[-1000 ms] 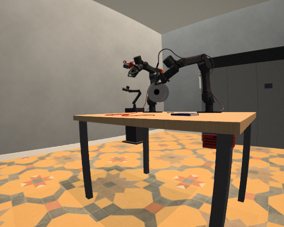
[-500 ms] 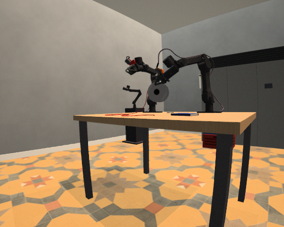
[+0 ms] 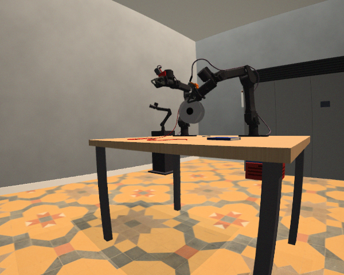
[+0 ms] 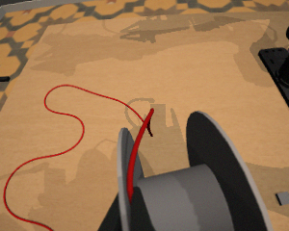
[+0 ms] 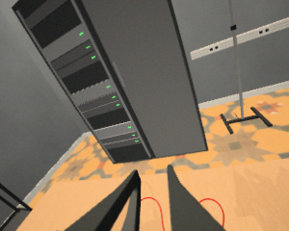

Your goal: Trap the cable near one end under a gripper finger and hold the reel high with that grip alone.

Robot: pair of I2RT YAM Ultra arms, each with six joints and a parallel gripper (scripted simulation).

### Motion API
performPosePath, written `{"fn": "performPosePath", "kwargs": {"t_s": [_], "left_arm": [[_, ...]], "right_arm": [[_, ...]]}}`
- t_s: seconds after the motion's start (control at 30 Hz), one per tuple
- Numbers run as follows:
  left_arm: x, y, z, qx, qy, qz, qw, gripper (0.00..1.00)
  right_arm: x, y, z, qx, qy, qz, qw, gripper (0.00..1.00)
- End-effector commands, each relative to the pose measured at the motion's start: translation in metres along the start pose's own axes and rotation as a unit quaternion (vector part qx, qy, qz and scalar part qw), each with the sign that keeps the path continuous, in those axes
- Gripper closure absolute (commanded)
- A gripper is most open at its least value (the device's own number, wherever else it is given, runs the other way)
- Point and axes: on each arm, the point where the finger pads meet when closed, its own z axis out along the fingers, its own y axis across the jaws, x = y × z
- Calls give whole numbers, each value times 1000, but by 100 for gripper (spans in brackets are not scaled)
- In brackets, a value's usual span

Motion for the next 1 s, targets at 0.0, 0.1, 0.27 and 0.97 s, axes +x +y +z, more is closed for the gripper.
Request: {"fn": "performPosePath", "kwargs": {"t_s": [0.0,0.1,0.27,0.97], "left_arm": [[-36,0,-18,-9,-37,24,999,100],[-37,-2,-18,-9,-37,25,999,100],[-38,-6,-16,-6,-35,22,999,100],[-55,-8,-30,-32,-34,3,999,100]], "right_arm": [[-20,-3,-9,-2,-43,-32,999,70],[-23,-4,-10,0,-50,-41,998,70],[-26,-4,-12,1,-58,-50,997,70],[-24,-5,-11,3,-55,-52,997,70]]}}
